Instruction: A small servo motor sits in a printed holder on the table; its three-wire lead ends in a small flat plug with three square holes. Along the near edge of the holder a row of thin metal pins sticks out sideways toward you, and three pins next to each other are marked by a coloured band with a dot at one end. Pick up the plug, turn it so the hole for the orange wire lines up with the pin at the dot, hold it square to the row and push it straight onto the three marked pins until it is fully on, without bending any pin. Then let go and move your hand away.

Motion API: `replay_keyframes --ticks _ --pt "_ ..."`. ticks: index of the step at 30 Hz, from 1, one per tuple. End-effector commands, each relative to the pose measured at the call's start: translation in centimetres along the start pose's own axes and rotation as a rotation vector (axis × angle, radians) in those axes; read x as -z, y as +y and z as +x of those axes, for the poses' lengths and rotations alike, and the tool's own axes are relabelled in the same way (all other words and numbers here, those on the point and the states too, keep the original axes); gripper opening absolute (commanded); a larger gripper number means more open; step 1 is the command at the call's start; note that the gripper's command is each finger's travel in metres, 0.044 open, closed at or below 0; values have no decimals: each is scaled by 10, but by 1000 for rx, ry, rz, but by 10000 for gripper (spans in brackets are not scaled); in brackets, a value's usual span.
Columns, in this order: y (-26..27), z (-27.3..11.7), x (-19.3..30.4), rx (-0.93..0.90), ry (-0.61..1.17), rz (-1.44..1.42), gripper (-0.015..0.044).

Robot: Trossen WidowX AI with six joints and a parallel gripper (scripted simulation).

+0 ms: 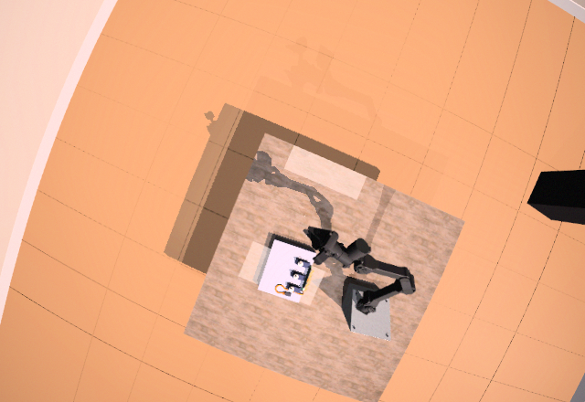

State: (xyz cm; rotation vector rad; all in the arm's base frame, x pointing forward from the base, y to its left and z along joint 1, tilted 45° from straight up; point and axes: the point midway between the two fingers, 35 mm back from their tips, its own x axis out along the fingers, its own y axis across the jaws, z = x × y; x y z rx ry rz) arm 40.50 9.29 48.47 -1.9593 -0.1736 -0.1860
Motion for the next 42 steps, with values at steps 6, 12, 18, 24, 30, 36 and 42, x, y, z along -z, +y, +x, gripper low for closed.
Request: replay_keyframes --ticks 6,12,18,24,30,36,42 --pt "4 -3 2 -4 -1 60 242" --pt "13 -10 7 -13 -1 182 115" --pt "23 -18 11 -23 0 319 115" --pt "33 -26 15 -33 2 455 115" --pt "44 -34 19 -43 5 592 115" --pt "54 -43 22 -53 10 730 115" --pt "66 -52 25 -64 17 867 115"
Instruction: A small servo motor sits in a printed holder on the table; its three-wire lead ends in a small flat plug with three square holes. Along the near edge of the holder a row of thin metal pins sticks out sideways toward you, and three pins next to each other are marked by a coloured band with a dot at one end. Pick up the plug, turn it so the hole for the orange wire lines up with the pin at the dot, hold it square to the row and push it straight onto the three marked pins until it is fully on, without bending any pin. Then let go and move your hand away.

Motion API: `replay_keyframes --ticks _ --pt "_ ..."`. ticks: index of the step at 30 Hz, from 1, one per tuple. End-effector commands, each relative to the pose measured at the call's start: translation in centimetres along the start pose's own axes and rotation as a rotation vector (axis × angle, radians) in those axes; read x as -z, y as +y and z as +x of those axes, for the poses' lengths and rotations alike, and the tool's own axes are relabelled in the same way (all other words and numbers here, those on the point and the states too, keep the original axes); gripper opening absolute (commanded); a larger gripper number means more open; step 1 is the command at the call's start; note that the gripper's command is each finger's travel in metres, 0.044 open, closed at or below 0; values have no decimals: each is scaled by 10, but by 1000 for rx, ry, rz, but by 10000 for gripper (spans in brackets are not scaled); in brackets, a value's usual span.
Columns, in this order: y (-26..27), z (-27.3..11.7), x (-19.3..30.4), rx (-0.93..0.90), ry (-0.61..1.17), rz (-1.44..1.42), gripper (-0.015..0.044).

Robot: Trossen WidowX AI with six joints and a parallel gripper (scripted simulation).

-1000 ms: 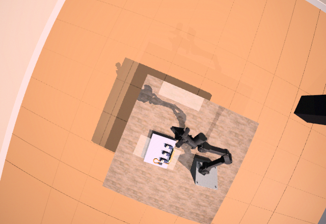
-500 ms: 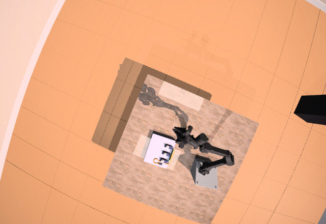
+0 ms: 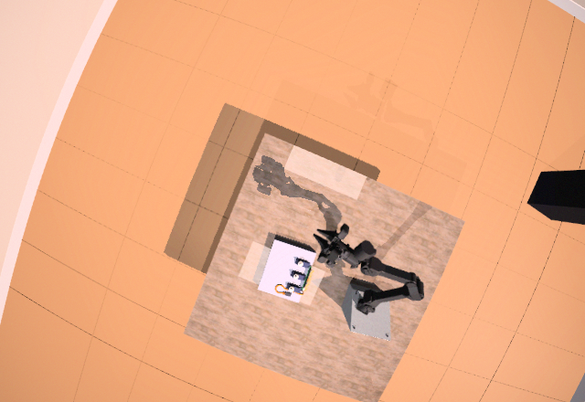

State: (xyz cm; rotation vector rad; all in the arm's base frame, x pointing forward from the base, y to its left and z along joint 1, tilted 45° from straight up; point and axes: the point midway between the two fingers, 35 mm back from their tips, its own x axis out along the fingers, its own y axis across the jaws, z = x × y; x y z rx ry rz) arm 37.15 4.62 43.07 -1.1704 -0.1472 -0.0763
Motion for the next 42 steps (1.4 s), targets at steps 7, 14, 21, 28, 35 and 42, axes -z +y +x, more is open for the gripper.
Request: replay_keyframes --ticks 7,14,21,28,35,42 --pt "12 -15 16 -16 8 235 115" --pt "20 -25 27 -24 18 397 115" --pt "29 -35 38 -30 31 560 115" --pt "38 -45 49 -35 44 724 115" --pt "48 -56 59 -38 59 888 115" --pt "59 -66 70 -38 76 1053 115"
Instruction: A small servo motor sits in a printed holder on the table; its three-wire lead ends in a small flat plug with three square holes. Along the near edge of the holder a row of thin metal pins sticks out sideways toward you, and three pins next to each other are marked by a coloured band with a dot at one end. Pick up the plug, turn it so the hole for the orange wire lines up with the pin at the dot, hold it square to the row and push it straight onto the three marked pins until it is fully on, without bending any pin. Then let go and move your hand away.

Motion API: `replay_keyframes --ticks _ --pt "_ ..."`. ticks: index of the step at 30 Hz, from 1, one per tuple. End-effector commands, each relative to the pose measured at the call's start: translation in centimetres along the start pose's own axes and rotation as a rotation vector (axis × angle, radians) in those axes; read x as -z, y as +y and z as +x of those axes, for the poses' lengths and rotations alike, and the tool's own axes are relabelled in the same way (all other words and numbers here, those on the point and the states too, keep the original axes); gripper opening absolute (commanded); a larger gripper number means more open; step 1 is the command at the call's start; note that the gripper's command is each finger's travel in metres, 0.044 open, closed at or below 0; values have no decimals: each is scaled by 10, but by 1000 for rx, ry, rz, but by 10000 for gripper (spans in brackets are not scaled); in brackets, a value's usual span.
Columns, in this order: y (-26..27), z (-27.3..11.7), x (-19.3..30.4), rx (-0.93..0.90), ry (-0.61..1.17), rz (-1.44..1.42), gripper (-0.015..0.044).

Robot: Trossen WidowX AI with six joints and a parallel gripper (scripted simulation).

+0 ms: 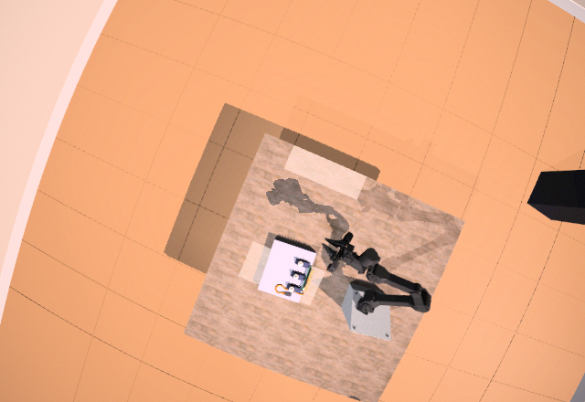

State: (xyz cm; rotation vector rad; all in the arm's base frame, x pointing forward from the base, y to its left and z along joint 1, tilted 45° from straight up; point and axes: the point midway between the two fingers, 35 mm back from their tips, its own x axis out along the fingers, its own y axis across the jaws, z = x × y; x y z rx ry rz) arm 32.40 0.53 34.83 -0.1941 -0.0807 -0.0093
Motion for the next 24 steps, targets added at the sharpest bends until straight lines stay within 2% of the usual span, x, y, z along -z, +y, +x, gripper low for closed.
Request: replay_keyframes --ticks 1,8,24 --pt "0 -6 10 -4 7 99 115" --pt "4 -1 28 -7 75 208 115" --pt "72 66 127 -4 616 215 115"
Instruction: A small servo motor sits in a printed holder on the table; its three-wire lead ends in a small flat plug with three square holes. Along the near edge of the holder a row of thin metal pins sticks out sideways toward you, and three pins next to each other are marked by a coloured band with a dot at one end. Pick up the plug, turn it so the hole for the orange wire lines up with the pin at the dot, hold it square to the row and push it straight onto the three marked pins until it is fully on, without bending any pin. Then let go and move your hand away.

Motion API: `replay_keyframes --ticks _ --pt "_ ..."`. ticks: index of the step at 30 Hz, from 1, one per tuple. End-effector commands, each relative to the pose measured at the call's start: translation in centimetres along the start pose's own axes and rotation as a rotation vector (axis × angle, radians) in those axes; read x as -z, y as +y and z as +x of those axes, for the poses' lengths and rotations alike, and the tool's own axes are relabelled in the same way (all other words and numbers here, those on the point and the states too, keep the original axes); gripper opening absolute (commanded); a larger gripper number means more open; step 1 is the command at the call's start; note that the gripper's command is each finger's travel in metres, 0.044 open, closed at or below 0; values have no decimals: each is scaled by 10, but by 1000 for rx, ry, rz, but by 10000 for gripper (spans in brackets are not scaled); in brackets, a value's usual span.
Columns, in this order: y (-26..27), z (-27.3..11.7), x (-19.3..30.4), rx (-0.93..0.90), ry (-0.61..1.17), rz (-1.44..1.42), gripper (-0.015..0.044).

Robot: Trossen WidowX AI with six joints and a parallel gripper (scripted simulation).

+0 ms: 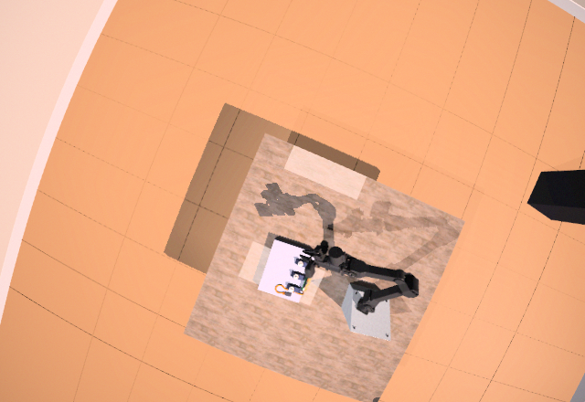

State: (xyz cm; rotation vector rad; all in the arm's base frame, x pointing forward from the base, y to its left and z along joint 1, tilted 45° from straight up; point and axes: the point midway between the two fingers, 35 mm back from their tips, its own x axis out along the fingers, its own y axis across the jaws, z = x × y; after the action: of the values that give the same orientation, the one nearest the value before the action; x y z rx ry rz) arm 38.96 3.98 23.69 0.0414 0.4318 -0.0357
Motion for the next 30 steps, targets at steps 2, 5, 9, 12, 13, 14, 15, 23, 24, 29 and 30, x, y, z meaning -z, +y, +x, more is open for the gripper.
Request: replay_keyframes --ticks 2,5,9,12,13,14,15,23,24,29,30 --pt "18 31 27 40 163 -21 115" --pt "29 46 46 67 257 -46 115" --pt "43 64 74 108 376 -90 115" --pt "54 75 95 143 459 -131 115" --pt "57 78 102 155 486 -146 115" --pt "61 81 110 168 512 -162 115" --pt "64 84 117 180 537 -179 115" --pt "88 100 177 290 717 -339 115" --pt "90 102 185 305 737 -362 115" --pt "102 106 222 379 822 -487 115" --pt "104 106 230 395 837 -514 115"
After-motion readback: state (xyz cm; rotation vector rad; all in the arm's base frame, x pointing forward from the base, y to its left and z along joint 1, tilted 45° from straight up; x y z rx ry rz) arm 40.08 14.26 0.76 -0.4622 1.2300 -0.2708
